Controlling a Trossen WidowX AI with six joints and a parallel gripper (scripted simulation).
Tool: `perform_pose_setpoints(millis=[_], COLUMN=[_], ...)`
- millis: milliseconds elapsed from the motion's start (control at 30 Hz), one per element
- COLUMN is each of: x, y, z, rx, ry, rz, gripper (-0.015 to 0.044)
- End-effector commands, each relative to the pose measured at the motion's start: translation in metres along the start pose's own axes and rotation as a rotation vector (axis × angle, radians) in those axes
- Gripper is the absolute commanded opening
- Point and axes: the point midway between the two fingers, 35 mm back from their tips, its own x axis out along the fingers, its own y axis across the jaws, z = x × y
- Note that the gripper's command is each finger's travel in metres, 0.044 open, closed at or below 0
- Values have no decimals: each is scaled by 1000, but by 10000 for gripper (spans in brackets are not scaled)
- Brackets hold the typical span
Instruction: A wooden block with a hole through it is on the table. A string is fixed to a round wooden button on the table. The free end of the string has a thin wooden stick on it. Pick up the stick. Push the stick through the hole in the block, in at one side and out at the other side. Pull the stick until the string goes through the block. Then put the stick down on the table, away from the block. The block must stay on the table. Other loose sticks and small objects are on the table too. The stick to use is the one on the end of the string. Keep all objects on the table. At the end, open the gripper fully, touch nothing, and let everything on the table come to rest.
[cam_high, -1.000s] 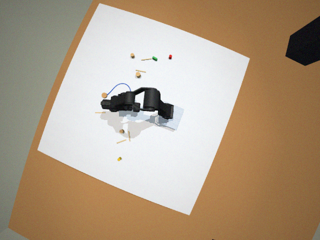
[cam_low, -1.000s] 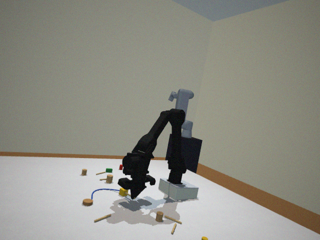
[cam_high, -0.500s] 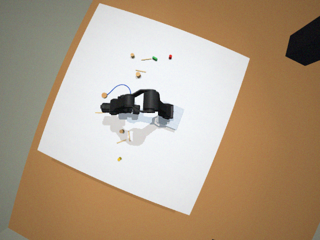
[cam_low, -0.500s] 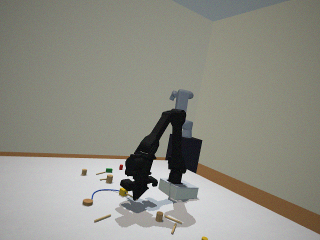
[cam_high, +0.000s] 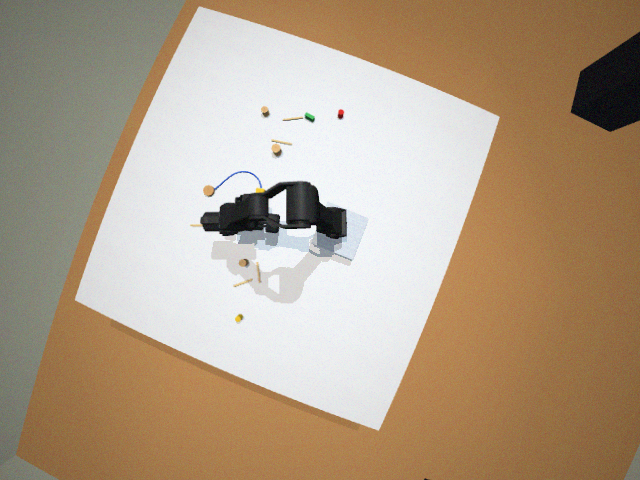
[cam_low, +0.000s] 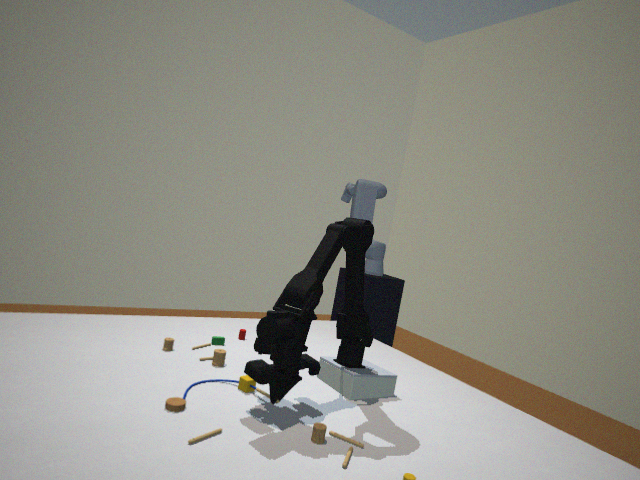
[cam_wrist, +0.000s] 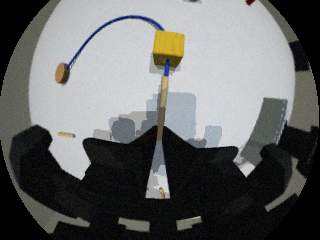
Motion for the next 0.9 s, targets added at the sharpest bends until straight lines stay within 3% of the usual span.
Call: perform_pose_setpoints(millis=[0, 867], x=[-1, 6], y=[-2, -2], z=[-6, -32], rx=[3, -3], ry=[7, 7], rz=[-1, -17], gripper=[0, 0])
